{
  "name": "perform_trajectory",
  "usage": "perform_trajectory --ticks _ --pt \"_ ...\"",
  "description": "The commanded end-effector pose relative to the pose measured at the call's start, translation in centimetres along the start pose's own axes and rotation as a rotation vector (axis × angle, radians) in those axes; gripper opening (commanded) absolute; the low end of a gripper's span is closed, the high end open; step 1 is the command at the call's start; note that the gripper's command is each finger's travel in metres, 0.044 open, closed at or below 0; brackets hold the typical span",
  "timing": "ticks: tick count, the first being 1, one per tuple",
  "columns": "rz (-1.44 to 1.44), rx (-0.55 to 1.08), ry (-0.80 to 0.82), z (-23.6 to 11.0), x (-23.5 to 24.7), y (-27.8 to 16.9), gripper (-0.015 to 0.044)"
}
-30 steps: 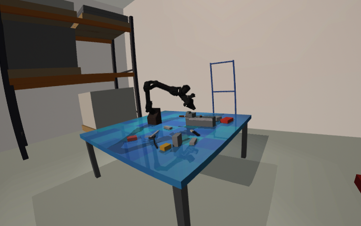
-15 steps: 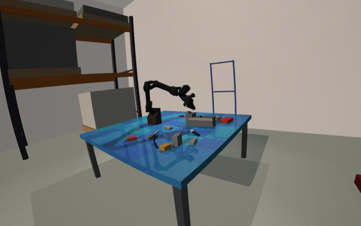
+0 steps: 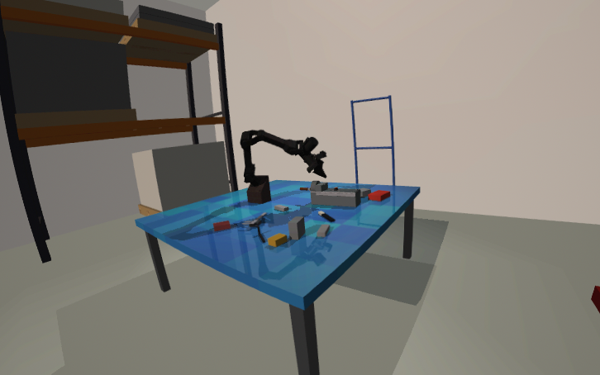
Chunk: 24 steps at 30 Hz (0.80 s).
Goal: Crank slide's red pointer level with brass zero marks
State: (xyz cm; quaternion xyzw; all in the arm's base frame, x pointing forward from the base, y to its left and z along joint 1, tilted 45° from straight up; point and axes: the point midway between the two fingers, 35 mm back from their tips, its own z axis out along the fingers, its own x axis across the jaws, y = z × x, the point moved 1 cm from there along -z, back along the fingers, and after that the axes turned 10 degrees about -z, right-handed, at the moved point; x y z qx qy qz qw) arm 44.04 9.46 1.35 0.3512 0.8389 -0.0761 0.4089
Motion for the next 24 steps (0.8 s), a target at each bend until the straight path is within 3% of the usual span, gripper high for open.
perform_trajectory --ticks 1,11,24 --pt "0.0 0.001 0.0 0.01 -0.01 -0.01 0.0" --pt "0.0 0.0 0.0 0.0 0.0 0.0 0.0" --pt "0.0 0.0 0.0 0.0 0.0 0.0 0.0341"
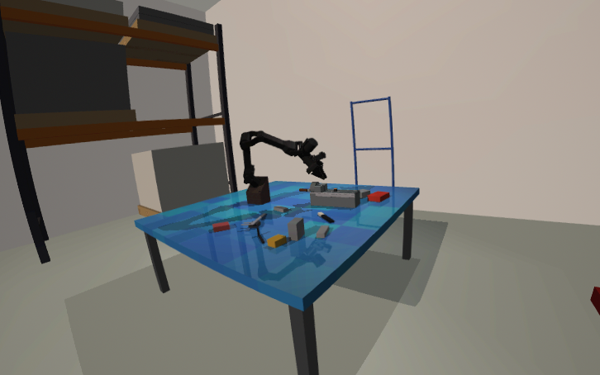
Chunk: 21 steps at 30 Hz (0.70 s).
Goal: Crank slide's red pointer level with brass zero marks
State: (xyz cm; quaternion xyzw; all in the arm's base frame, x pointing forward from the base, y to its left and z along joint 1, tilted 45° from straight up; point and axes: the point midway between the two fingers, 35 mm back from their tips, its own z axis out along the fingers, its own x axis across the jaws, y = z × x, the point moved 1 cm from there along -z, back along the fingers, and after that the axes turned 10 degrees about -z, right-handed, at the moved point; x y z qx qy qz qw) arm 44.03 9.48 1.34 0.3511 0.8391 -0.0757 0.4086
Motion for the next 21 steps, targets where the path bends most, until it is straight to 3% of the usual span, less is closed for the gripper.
perform_trajectory --ticks 1,4,5,21 --pt "0.0 0.001 -0.001 0.01 -0.02 -0.01 0.0368" --pt "0.0 0.001 -0.001 0.01 -0.02 -0.01 0.044" --pt "0.0 0.001 -0.001 0.01 -0.02 -0.01 0.044" --pt "0.0 0.001 -0.001 0.01 -0.02 -0.01 0.002"
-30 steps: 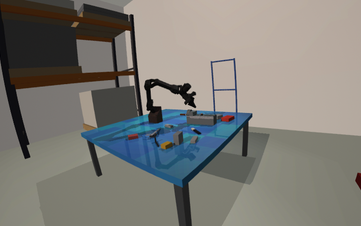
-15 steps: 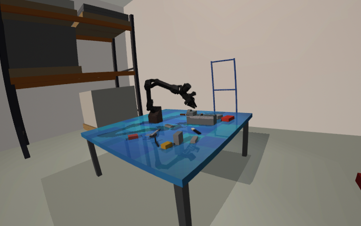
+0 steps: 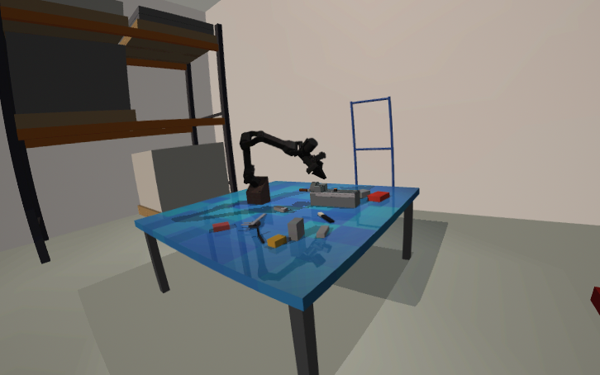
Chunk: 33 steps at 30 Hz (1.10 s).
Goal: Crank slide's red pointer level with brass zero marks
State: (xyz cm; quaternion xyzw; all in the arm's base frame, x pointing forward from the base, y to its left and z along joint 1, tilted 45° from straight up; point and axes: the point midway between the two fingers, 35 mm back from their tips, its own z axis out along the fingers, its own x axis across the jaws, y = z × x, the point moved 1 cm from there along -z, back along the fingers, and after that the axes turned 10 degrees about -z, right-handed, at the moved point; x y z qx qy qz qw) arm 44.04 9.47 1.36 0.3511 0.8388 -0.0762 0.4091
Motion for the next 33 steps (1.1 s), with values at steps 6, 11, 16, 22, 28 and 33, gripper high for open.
perform_trajectory --ticks 6,11,16,22,28,33 --pt "0.0 0.0 0.001 0.01 0.0 -0.01 0.0" --pt "0.0 0.0 0.001 0.01 0.0 -0.01 0.0" --pt "0.0 -0.001 0.001 0.0 0.02 0.01 0.0" --pt "0.0 -0.001 0.001 0.0 0.02 0.01 0.0026" --pt "0.0 -0.001 0.001 0.0 0.02 0.01 0.0184" --pt "0.0 -0.001 0.001 0.0 0.02 0.01 0.0315"
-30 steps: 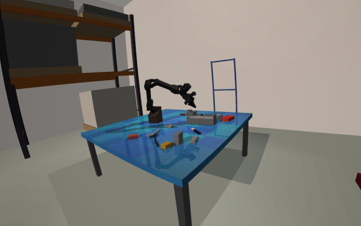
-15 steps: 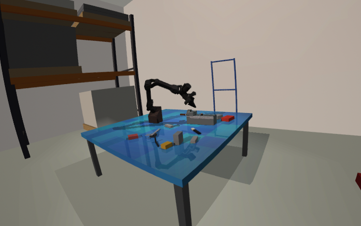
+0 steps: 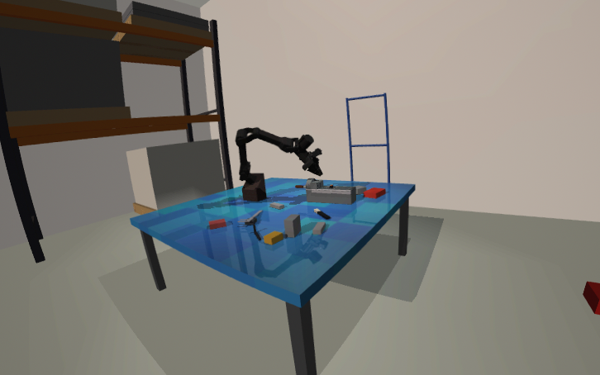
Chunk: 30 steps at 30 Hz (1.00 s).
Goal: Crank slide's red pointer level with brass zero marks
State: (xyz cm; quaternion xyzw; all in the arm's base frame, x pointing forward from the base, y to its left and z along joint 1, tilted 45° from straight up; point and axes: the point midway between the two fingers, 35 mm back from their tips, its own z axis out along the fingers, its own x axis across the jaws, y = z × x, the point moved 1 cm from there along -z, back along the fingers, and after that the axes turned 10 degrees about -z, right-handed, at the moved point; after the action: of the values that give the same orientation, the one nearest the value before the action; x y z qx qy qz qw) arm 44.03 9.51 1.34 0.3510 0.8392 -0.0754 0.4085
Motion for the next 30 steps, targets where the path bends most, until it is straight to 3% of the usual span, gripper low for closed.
perform_trajectory --ticks 1,5,6,23,30 --pt "0.0 0.001 -0.001 0.01 -0.02 -0.01 0.0341" --pt "0.0 0.001 -0.001 0.01 -0.02 -0.01 0.044" --pt "0.0 0.001 -0.001 0.01 -0.02 -0.01 0.044" --pt "0.0 0.001 -0.001 0.01 -0.02 -0.01 0.0" --pt "0.0 0.001 -0.001 0.01 -0.02 -0.01 0.0"
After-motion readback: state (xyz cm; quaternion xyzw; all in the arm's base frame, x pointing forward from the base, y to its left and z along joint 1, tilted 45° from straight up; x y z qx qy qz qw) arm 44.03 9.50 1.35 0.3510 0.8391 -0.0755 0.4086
